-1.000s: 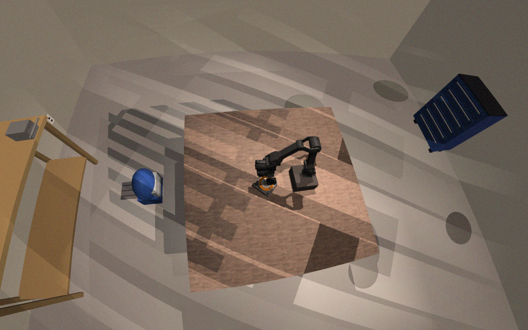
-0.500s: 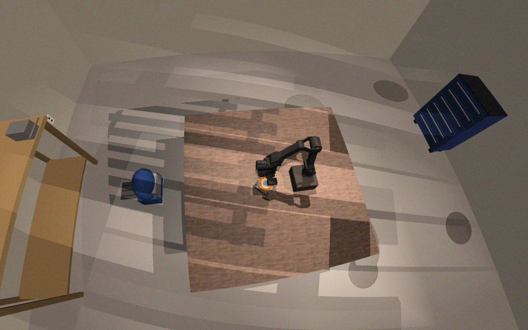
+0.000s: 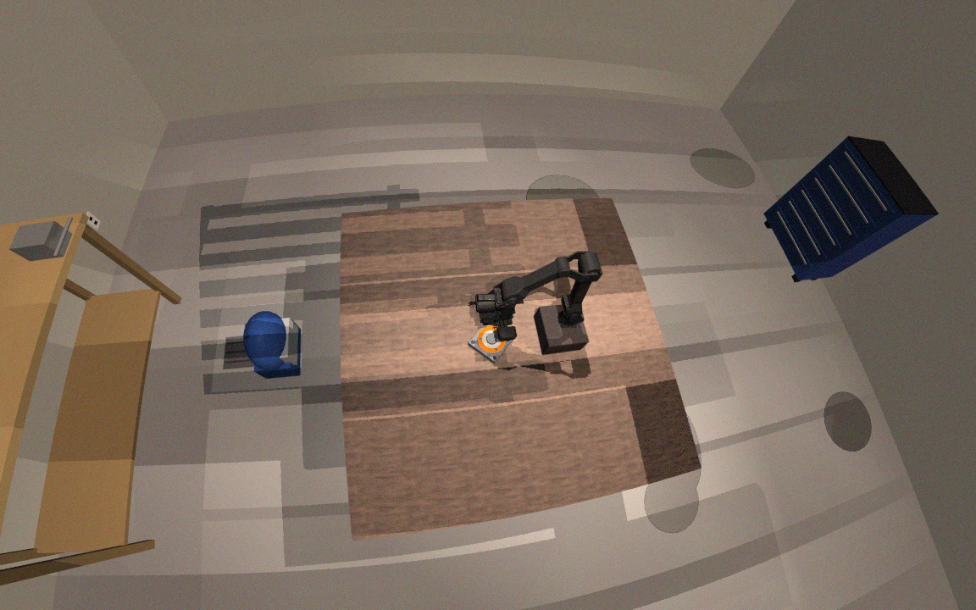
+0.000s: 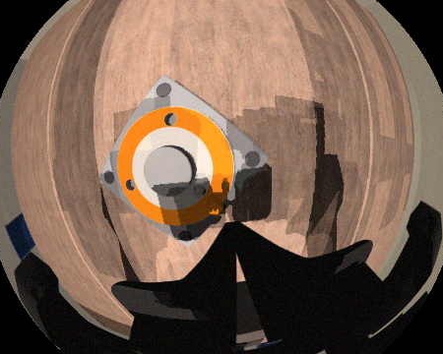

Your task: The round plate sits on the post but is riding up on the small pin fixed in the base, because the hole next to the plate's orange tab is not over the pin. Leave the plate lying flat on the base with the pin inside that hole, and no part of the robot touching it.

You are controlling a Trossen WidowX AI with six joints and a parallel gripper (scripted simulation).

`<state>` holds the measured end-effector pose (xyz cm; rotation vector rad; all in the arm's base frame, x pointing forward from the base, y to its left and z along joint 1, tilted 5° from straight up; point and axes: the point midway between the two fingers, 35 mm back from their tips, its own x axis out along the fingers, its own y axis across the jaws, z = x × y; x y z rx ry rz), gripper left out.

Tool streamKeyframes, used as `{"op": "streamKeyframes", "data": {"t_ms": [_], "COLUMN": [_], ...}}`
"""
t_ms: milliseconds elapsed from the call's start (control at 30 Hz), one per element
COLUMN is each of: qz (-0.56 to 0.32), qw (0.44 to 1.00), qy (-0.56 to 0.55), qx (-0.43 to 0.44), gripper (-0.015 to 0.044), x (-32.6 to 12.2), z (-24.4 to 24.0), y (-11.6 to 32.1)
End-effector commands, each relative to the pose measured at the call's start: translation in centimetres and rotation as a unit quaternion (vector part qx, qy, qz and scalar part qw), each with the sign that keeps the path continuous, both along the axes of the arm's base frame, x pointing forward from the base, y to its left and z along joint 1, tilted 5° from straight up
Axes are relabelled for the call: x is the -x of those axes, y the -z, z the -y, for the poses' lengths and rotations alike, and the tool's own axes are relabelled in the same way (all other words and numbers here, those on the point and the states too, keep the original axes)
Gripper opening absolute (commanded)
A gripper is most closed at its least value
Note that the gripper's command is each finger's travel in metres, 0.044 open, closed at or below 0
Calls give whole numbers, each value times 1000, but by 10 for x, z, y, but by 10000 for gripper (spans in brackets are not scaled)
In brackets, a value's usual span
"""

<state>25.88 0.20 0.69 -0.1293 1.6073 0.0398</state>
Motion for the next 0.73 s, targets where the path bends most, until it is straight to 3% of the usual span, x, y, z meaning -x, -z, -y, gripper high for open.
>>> {"op": "streamKeyframes", "data": {"t_ms": [0,700], "qz": [3,4], "qw": [1000,1000], "qy": [2,0], "qx": [-2,0], "gripper": [0,0], "x": [0,-1], "z": [-1,0], "y": [-15,-8]}}
